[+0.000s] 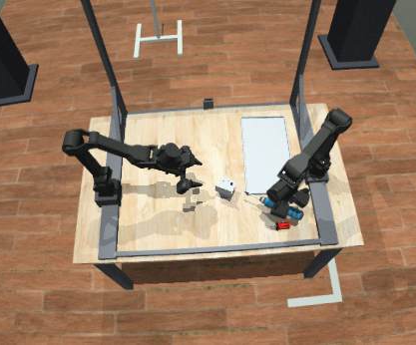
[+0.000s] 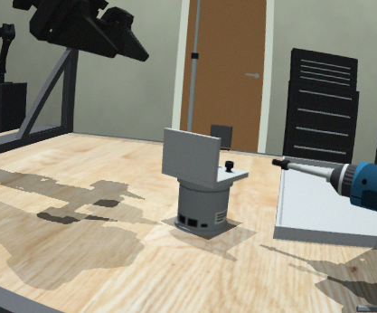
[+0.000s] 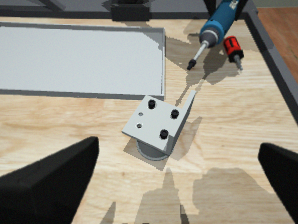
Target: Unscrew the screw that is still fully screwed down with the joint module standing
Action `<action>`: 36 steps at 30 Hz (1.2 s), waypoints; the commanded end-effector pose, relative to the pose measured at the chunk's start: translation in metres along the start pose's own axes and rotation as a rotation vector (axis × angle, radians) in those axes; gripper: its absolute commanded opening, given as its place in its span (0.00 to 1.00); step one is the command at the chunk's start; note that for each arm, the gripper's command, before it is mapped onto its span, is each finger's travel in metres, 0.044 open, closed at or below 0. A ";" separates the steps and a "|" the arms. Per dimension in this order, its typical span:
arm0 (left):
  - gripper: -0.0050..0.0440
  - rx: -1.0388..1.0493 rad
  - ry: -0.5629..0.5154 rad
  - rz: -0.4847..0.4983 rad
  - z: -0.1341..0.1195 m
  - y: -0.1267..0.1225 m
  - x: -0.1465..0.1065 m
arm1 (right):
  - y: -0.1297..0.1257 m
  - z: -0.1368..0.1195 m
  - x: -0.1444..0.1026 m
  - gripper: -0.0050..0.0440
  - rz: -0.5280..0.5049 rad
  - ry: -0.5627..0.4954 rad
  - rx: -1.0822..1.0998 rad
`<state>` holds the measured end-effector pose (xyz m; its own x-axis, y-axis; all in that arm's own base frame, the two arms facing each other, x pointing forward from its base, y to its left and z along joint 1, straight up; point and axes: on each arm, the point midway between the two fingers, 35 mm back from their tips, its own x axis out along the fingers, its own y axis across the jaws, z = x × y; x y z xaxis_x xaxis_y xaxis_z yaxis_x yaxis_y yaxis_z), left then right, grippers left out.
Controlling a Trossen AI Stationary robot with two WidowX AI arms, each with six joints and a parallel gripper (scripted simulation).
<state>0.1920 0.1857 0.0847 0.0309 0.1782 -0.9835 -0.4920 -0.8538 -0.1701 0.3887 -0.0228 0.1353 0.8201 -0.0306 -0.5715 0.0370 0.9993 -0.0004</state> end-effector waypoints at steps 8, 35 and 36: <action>0.43 -0.343 -0.059 0.145 -0.002 0.012 0.008 | 0.000 0.009 -0.004 1.00 0.000 -0.024 -0.001; 0.43 -0.424 -0.035 0.180 -0.029 0.014 0.012 | 0.000 0.009 -0.004 1.00 0.000 -0.024 -0.001; 0.43 -0.424 -0.035 0.180 -0.029 0.014 0.012 | 0.000 0.009 -0.004 1.00 0.000 -0.024 -0.001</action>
<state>0.2018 0.1583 0.0596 -0.0853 -0.0017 -0.9964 -0.0904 -0.9959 0.0095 0.3887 -0.0228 0.1353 0.8201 -0.0306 -0.5714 0.0370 0.9993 -0.0004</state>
